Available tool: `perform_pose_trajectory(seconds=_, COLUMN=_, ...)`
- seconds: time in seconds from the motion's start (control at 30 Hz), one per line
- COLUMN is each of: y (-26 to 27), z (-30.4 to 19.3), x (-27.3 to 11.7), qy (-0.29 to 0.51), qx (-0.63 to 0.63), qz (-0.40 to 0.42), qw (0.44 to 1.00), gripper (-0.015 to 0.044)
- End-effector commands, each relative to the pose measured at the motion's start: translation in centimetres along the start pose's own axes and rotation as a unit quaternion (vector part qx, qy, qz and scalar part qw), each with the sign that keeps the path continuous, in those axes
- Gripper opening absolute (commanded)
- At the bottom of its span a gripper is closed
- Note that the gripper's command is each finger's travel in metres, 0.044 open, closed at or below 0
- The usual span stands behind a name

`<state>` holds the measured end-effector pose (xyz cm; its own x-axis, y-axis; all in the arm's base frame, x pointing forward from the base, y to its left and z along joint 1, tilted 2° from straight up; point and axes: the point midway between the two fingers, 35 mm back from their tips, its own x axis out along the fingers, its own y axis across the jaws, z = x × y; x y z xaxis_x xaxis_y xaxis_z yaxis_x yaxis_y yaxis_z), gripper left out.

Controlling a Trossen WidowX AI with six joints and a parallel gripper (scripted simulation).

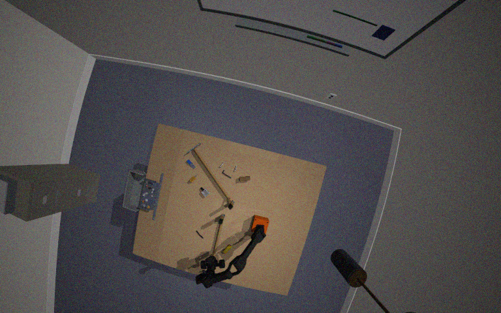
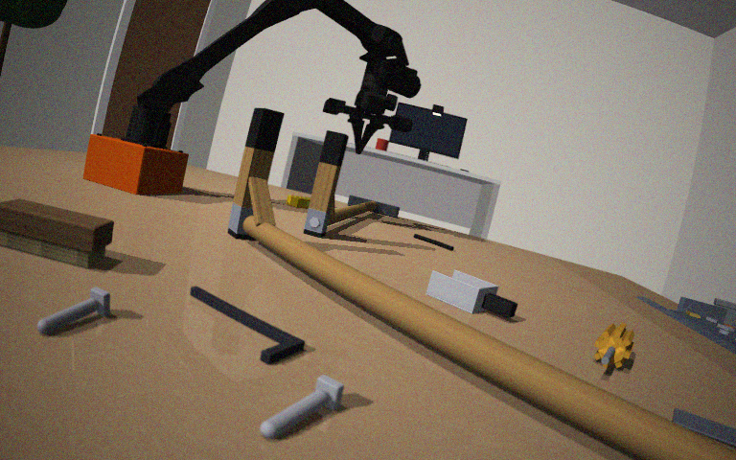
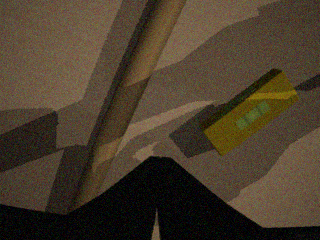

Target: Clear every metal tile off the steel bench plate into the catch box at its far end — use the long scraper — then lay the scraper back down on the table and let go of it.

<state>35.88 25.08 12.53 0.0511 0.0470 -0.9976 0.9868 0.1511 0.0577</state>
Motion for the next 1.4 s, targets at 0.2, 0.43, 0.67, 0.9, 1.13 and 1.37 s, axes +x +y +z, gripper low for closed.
perform_pose_trajectory(seconds=0.2, y=0.2, z=0.0, x=2.5, qy=-0.002, qx=0.002, qz=0.0, qw=1.0, gripper=0.0)
perform_pose_trajectory(seconds=0.43, y=0.2, z=0.0, x=4.2, qy=-0.002, qx=0.002, qz=0.0, qw=1.0, gripper=0.0)
perform_pose_trajectory(seconds=0.67, y=0.1, z=0.0, x=5.8, qy=-0.002, qx=0.002, qz=0.0, qw=1.0, gripper=0.0)
perform_pose_trajectory(seconds=0.9, y=-0.1, z=0.1, x=7.4, qy=-0.002, qx=0.002, qz=0.0, qw=1.0, gripper=0.0)
perform_pose_trajectory(seconds=1.13, y=-0.3, z=0.2, x=9.0, qy=-0.002, qx=0.002, qz=0.0, qw=1.0, gripper=0.0)
perform_pose_trajectory(seconds=1.37, y=-0.6, z=0.4, x=10.5, qy=-0.002, qx=0.002, qz=0.0, qw=1.0, gripper=0.0)
